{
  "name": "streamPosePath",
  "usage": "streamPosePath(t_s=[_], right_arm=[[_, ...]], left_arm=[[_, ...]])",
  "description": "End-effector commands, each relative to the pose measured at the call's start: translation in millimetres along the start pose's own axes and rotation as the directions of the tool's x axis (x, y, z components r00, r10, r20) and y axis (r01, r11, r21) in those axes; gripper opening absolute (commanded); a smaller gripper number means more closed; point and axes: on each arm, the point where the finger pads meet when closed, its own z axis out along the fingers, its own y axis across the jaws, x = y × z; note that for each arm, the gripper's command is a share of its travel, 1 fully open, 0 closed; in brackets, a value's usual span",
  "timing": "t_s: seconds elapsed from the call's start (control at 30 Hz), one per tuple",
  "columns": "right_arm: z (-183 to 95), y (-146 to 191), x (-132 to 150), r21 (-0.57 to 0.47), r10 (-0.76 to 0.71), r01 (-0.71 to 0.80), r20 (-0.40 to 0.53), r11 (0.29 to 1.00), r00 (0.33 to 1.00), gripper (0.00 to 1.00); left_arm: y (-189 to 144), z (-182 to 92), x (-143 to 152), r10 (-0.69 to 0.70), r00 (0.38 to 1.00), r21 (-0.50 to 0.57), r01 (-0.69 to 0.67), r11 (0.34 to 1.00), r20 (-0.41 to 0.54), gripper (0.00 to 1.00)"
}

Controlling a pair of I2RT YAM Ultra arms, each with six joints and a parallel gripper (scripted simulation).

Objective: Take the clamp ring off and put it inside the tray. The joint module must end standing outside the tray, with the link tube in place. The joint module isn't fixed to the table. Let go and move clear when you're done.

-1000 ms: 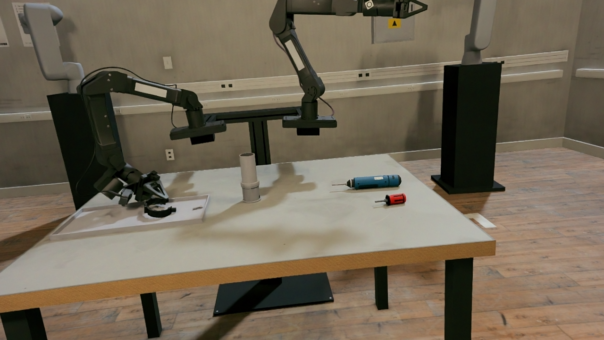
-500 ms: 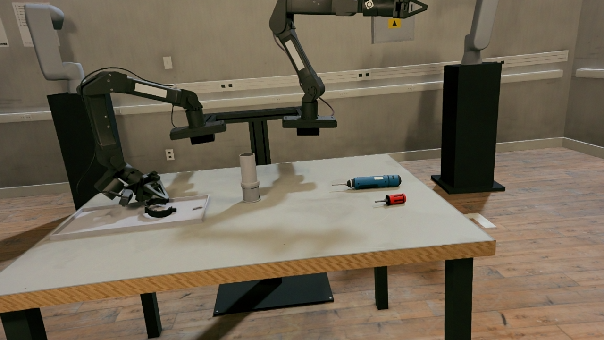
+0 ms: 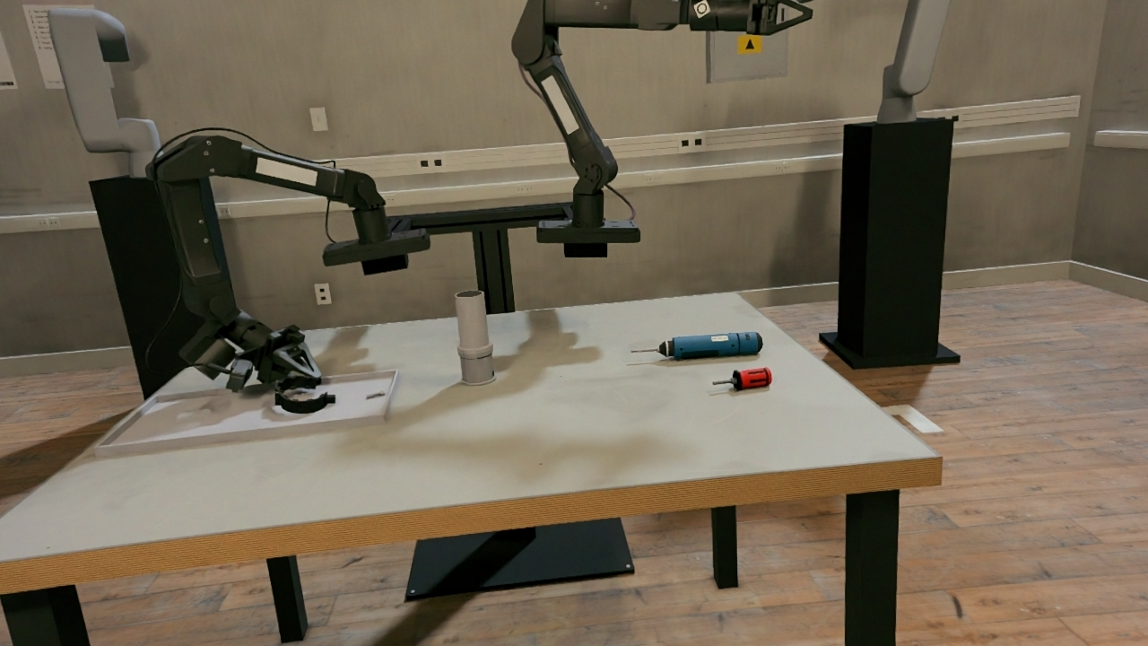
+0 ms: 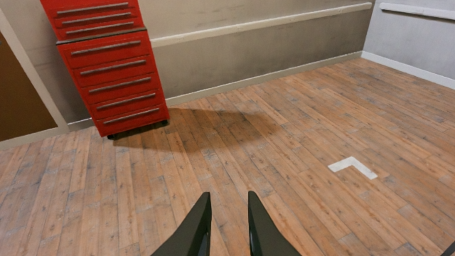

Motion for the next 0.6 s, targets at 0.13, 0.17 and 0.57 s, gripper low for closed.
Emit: streamPosePath(t_s=[0.13, 0.17, 0.57], right_arm=[[3.8, 4.4, -0.1, -0.019, -0.016, 0.017, 0.007, 1.000, 1.000, 0.09], [3.8, 4.4, -0.1, -0.019, -0.016, 0.017, 0.007, 1.000, 1.000, 0.11], [3.8, 4.4, -0.1, -0.019, -0.016, 0.017, 0.007, 1.000, 1.000, 0.11]], left_arm=[[2.8, -8.0, -27.7, -0.011, 0.998, -0.014, 0.012, 1.000, 0.061, 0.20], [2.8, -8.0, -27.7, -0.011, 0.998, -0.014, 0.012, 1.000, 0.061, 0.20], [2.8, -8.0, -27.7, -0.011, 0.998, -0.014, 0.012, 1.000, 0.061, 0.20]])
